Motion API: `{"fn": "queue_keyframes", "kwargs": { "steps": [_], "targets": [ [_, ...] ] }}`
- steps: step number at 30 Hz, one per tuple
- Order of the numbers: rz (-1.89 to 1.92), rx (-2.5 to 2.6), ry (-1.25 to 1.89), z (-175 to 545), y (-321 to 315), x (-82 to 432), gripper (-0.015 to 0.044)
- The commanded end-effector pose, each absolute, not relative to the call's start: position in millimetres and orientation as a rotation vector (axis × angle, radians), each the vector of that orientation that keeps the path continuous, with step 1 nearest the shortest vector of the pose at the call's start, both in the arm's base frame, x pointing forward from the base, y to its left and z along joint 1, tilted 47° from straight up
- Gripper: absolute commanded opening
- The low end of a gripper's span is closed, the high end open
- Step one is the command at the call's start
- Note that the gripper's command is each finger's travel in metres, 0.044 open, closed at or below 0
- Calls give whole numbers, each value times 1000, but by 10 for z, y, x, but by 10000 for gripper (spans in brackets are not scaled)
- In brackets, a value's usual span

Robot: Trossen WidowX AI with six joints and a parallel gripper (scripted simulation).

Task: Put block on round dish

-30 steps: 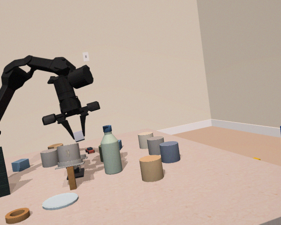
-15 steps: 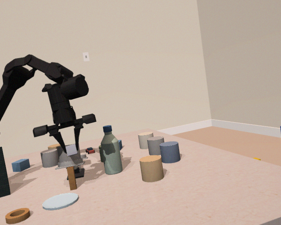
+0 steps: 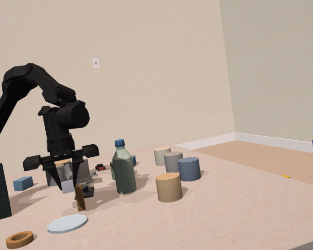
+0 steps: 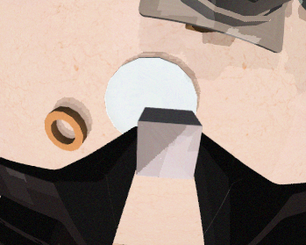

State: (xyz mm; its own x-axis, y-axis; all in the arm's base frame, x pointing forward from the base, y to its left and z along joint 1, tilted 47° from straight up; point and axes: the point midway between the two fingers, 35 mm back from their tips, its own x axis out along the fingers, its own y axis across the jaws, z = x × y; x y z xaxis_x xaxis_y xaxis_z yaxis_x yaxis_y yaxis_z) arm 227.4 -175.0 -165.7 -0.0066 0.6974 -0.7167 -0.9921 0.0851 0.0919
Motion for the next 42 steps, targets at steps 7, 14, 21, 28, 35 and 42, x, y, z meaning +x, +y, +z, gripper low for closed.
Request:
{"fn": "queue_keyframes", "kwargs": {
  "steps": [7,14,21,28,35,42],
  "targets": [
    [1469,-532,677,-1870,-1748,2100,0],
    [1469,-532,676,-2086,-1525,2099,0],
    [1469,-532,675,-2151,-1452,2093,0],
    [1469,-532,675,-2198,-1403,2093,0],
    [1469,-531,674,-2277,-1319,2091,0],
    [1474,-542,676,-2264,-1351,2104,105]
  ]
}}
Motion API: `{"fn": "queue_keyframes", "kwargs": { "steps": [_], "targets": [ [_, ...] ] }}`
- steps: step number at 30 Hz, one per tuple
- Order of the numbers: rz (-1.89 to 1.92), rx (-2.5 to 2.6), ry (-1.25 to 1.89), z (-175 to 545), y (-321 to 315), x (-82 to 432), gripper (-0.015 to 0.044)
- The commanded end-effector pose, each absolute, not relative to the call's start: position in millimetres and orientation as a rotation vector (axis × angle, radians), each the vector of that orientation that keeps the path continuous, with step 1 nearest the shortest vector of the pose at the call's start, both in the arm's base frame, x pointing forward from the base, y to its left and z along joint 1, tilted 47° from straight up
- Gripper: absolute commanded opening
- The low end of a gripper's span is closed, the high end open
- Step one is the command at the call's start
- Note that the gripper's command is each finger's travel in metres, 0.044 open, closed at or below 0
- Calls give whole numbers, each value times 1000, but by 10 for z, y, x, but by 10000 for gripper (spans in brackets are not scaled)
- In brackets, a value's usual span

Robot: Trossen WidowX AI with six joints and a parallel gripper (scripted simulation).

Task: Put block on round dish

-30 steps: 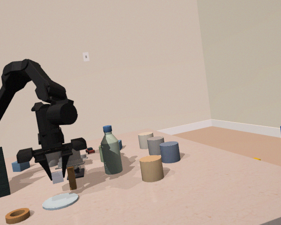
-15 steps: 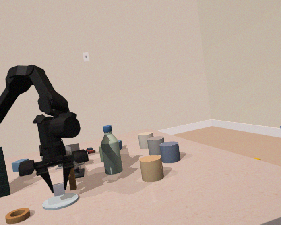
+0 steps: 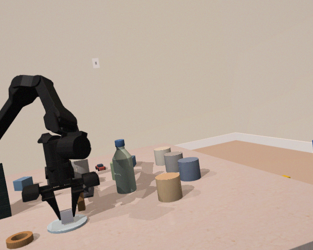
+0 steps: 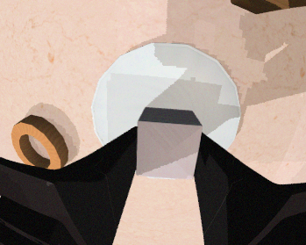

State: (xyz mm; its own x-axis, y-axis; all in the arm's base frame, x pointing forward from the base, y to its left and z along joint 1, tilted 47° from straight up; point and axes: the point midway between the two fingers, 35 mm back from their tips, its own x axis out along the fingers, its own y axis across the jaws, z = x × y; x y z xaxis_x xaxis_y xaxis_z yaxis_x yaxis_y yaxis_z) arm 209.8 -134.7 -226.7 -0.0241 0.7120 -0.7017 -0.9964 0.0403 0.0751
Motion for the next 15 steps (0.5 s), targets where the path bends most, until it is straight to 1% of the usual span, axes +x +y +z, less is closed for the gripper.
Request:
{"fn": "queue_keyframes", "kwargs": {
  "steps": [1,12,13,15],
  "targets": [
    [1474,-542,676,-2264,-1351,2104,131],
    [1470,-545,677,-2254,-1364,2098,420],
    [1460,-555,679,-2226,-1402,2080,440],
    [1438,-571,689,-2116,-1540,2040,440]
  ]
}}
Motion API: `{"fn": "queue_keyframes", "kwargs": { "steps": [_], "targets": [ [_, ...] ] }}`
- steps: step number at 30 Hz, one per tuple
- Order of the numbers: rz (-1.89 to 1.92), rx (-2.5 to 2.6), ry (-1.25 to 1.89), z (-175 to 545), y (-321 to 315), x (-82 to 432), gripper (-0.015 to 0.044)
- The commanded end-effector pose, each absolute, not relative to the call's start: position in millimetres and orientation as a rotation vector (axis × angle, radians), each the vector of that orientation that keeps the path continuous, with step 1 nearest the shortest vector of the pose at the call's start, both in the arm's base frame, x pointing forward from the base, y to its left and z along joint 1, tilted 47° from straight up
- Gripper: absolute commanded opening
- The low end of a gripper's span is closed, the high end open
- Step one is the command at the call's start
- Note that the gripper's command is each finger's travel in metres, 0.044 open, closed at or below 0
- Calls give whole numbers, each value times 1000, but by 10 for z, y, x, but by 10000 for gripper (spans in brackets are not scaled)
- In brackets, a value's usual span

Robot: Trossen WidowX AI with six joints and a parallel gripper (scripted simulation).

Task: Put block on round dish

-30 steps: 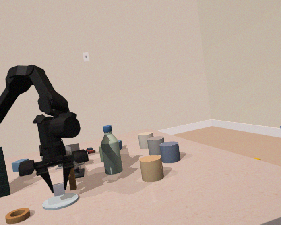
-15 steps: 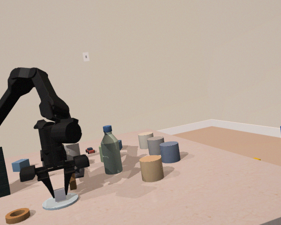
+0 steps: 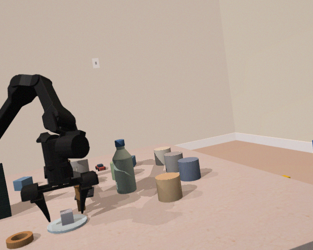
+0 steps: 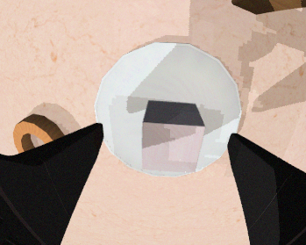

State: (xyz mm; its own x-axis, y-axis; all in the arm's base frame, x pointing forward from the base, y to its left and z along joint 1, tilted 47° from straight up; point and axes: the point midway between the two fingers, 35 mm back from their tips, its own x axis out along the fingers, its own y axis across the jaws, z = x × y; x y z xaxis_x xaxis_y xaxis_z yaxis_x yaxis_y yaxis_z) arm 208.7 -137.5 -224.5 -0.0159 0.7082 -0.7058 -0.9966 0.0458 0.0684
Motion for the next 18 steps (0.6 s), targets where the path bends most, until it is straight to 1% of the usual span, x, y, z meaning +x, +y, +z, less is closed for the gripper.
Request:
{"fn": "queue_keyframes", "kwargs": {
  "steps": [1,5,12,18],
  "targets": [
    [1445,-563,687,-2064,-1589,2055,440],
    [1468,-534,678,-1872,-1748,2097,440],
    [1469,-532,677,-1849,-1768,2099,440],
    [1464,-526,677,-1539,-2055,2074,440]
  ]
}}
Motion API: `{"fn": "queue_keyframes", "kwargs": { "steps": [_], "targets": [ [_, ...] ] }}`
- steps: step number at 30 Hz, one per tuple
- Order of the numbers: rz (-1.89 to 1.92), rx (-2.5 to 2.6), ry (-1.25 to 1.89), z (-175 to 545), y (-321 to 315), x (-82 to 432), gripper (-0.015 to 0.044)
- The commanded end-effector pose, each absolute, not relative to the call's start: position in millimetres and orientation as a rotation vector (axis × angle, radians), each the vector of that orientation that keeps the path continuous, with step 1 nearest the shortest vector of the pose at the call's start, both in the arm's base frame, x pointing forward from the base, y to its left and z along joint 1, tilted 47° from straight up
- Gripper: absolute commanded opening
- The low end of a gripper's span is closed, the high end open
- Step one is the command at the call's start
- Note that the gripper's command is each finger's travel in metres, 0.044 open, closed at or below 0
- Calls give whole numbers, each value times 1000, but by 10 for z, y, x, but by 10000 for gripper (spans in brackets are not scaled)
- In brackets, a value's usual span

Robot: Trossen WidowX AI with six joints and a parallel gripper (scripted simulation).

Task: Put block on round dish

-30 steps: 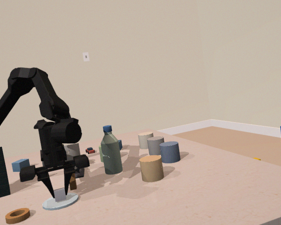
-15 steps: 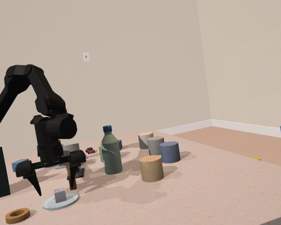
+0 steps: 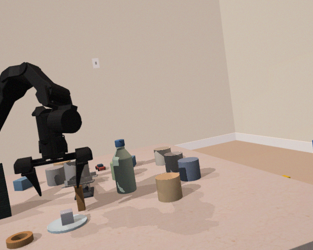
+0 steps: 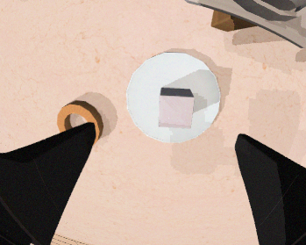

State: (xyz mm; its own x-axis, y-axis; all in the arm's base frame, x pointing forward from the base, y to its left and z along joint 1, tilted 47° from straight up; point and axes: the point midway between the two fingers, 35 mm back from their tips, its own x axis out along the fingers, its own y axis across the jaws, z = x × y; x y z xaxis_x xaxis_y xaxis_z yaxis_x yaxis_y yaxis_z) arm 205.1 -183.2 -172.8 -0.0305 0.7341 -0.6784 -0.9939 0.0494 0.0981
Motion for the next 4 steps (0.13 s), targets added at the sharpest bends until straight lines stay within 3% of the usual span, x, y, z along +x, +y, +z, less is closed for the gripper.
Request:
{"fn": "queue_keyframes", "kwargs": {
  "steps": [1,4],
  "targets": [
    [1464,-526,677,-1539,-2055,2074,440],
    [1464,-526,677,-1539,-2055,2074,440]
  ]
}}
